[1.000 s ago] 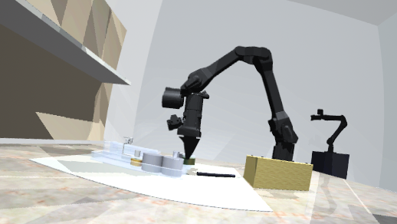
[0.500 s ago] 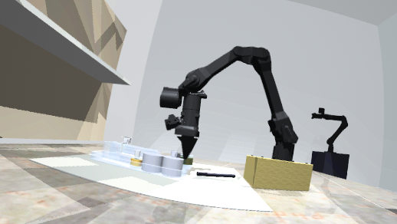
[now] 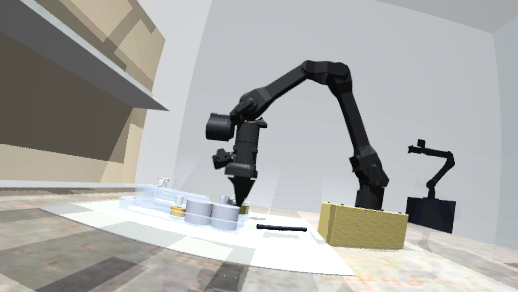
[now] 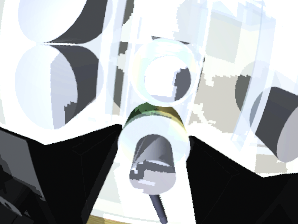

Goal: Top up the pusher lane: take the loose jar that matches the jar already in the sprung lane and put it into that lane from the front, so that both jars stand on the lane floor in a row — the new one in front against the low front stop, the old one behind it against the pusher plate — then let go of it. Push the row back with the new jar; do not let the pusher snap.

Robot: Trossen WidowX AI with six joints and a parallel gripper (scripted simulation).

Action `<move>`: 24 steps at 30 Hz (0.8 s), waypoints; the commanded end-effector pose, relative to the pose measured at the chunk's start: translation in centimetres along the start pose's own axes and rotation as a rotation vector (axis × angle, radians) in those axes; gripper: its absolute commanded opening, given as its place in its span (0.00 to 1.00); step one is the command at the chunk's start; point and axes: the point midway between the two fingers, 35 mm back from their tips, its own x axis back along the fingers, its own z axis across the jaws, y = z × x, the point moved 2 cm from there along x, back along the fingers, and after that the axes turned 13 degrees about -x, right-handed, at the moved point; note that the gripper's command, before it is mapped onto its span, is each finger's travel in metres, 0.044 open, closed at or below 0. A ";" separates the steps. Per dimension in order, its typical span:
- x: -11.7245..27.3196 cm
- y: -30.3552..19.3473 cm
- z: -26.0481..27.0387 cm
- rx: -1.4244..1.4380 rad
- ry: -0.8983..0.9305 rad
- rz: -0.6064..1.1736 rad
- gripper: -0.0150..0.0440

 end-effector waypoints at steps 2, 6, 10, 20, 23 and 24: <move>0.5 1.2 0.3 -0.003 0.011 -0.031 0.25; 0.6 1.3 0.3 -0.003 0.011 -0.031 0.25; 0.7 1.4 0.4 -0.003 0.011 -0.031 0.25; 0.8 1.6 0.4 -0.003 0.011 -0.031 0.25; 0.8 1.6 0.4 -0.003 0.011 -0.031 0.25; 0.8 1.6 0.4 -0.003 0.011 -0.031 0.25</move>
